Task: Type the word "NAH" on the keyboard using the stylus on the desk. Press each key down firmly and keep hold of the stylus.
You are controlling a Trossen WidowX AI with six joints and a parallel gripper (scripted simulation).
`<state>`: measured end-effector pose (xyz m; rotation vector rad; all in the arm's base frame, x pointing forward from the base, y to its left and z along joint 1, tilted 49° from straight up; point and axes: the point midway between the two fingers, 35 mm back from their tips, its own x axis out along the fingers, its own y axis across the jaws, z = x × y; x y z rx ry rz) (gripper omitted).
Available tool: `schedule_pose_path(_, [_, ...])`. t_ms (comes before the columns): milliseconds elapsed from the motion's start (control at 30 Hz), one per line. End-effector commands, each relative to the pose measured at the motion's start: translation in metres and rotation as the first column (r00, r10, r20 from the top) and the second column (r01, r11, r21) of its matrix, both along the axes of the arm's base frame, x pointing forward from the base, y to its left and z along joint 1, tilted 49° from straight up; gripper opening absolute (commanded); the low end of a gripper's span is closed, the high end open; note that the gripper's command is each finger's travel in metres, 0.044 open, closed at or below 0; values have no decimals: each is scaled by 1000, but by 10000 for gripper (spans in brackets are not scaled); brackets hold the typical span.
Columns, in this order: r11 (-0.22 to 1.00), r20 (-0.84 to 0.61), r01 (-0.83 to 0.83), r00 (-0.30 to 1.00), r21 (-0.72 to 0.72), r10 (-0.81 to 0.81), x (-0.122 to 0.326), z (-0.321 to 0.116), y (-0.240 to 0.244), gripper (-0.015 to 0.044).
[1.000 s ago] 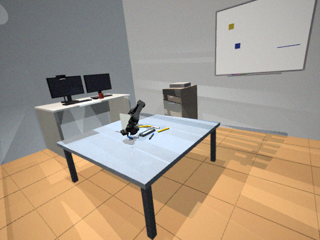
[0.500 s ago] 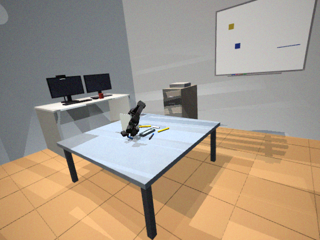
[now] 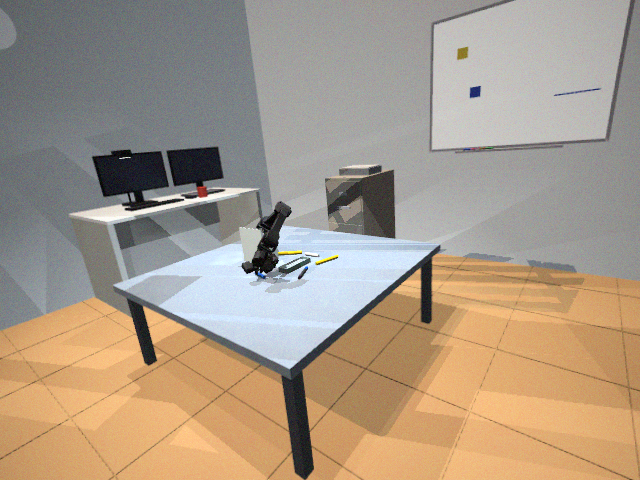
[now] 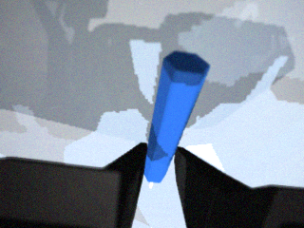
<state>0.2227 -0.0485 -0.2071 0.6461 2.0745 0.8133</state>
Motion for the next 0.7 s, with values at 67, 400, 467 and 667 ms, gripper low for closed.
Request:
schedule_pose_path(67, [1000,2,2,1000,-1,-2,1,5,-7,0])
schedule_pose_path(400, [1000,0,0,1000,-3,0,3,33,-38,0])
schedule_pose_path(467, [1000,3,11,1000,-18,-11,5,33,-36,0])
schedule_pose_path(667, [992,20,11,1000,-128,-9,17,45,-34,0])
